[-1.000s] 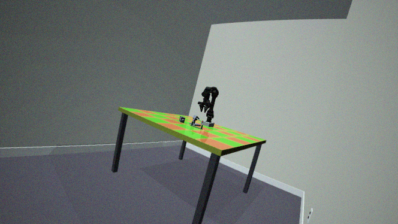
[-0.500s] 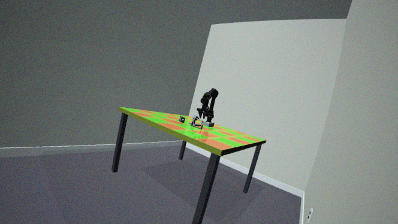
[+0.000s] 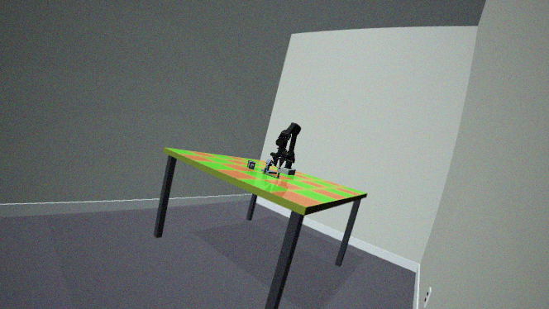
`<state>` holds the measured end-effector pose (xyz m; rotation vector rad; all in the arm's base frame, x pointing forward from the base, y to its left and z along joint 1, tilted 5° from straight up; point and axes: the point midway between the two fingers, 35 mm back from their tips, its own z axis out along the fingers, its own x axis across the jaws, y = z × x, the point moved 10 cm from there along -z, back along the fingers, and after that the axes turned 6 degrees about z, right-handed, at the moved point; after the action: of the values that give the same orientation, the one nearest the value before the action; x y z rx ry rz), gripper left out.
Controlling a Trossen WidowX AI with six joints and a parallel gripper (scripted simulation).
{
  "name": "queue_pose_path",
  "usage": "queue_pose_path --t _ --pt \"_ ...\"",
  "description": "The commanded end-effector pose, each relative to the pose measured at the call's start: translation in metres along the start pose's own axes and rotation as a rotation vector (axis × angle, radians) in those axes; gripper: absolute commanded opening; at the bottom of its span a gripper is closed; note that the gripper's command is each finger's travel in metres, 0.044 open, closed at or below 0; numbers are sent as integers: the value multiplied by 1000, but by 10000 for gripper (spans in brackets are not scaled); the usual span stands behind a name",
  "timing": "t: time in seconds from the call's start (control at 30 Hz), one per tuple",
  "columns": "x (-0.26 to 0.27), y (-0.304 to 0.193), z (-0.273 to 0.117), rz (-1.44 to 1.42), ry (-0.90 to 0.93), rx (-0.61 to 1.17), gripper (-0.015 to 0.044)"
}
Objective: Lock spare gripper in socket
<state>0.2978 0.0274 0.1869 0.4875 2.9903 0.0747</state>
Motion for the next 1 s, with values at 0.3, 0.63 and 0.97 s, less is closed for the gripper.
queue_pose_path --t 0.3,0.63,0.97 --pt "1 -1 23 6 5 8 300" --pt "1 -1 30 6 5 8 300" --pt "1 -1 30 6 5 8 37"
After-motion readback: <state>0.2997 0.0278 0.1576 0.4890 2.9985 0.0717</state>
